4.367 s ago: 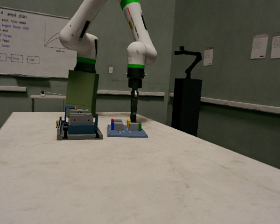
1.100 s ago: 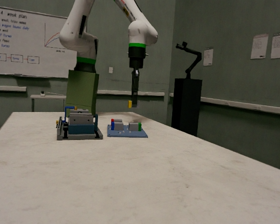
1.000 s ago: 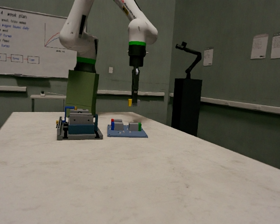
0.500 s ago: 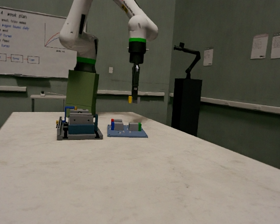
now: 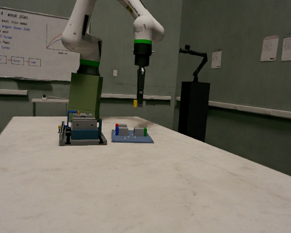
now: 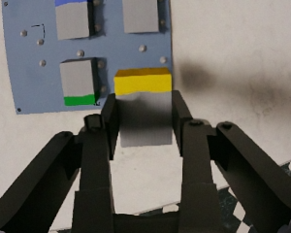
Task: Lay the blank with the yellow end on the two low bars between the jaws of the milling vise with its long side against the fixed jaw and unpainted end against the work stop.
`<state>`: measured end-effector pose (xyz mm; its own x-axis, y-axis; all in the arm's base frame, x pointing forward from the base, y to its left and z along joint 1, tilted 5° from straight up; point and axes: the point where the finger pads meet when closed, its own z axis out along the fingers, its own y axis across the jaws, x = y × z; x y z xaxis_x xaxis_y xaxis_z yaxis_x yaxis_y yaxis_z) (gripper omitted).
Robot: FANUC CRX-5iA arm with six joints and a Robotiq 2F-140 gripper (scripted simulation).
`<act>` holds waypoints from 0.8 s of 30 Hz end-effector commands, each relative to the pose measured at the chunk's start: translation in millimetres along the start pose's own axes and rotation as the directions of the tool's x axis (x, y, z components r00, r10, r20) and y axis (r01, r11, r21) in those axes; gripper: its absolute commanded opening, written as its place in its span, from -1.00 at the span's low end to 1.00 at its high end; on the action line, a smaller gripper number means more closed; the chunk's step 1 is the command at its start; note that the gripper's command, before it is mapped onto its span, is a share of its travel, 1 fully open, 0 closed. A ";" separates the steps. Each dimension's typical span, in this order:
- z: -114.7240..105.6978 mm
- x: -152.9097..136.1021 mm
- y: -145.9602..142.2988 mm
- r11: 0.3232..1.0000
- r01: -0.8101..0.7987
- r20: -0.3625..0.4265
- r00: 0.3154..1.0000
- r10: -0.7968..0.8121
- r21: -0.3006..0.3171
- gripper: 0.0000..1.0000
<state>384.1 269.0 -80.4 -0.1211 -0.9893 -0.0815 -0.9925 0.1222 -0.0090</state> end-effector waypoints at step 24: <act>5.7 -0.6 -0.5 1.000 0.000 0.001 1.000 0.000 0.001 -0.80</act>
<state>384.2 269.5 -86.4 -0.1209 -0.9893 -0.0818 -0.9925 0.1220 -0.0090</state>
